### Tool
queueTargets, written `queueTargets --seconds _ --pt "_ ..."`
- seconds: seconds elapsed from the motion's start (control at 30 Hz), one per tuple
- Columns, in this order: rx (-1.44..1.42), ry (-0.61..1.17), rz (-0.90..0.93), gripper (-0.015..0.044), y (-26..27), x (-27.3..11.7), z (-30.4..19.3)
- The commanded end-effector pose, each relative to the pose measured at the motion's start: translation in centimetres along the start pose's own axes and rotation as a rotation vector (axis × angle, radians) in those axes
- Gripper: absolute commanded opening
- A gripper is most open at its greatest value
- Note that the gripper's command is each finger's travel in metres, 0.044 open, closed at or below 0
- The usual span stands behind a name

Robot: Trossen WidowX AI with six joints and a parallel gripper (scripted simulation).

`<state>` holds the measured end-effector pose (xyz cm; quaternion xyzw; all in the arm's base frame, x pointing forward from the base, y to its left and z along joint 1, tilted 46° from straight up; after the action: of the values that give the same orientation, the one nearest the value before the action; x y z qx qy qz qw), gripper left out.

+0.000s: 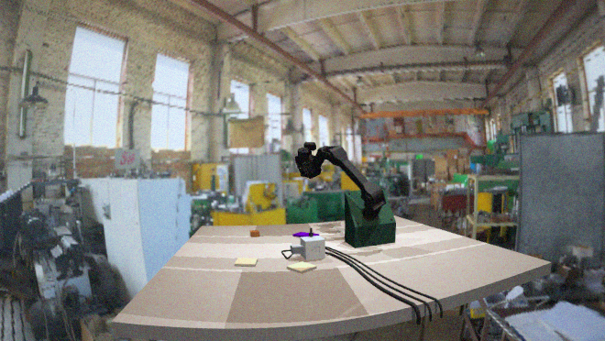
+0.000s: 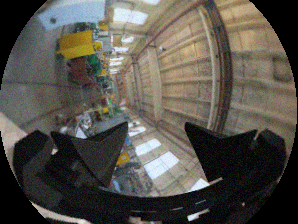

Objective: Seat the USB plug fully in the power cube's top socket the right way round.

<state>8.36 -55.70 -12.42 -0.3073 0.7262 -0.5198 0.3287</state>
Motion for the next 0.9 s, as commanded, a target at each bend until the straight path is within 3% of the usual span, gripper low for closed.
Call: queueTargets --seconds 0.0,0.23,0.4,0.63,0.87 --pt "-0.011 -0.016 0.004 0.0426 -0.1 -0.2 0.3" --pt "-0.328 -0.488 0.132 0.0440 -2.9 -9.3 8.5" --pt "-0.567 -0.857 0.258 0.0440 -3.6 -19.4 11.1" --pt "-0.820 -1.259 0.442 0.0440 -3.6 -32.3 8.8" --pt "-1.042 -1.621 0.688 0.0440 -4.0 -44.4 1.0"
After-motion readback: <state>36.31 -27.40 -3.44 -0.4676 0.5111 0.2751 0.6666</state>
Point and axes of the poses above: the point midway between the two fingers, 35 mm back from their tips, its own x axis out along the fingers, its own y axis across the jaws, z = x × y, the point moved 1 cm from there along -x, back along the fingers, and after that the axes turned 1 degree about x, right-handed, at the moved point
